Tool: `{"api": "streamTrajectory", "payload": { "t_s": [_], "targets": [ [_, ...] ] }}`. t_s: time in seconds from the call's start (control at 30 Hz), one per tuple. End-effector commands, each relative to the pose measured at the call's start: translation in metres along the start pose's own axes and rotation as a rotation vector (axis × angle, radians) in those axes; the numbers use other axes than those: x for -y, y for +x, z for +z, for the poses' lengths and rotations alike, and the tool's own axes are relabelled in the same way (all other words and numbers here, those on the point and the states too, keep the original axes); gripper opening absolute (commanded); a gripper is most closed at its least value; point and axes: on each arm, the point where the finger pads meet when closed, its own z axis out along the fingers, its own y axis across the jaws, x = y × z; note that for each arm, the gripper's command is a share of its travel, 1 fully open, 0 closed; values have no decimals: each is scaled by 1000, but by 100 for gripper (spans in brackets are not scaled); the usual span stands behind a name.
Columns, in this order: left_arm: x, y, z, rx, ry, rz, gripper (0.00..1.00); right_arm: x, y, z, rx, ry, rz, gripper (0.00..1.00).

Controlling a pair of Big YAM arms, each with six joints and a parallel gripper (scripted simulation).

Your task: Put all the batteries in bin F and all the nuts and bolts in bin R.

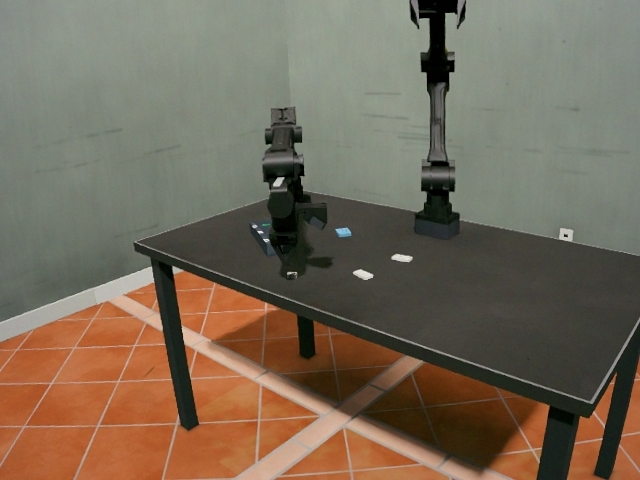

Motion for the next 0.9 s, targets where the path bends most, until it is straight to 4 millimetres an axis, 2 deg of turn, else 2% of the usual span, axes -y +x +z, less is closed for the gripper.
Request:
{"api": "streamTrajectory", "payload": {
  "t_s": [0.0,0.57,0.87],
  "targets": [
    [-1,-11,-26,53,1,9,100,14,-14,-43,7,77,-7,11],
    [-1,-11,-26,53,1,9,100,16,-14,-46,8,92,-7,11],
    [-1,-11,-26,53,1,9,100,8,-14,-27,6,59,-7,11]
  ]
}}
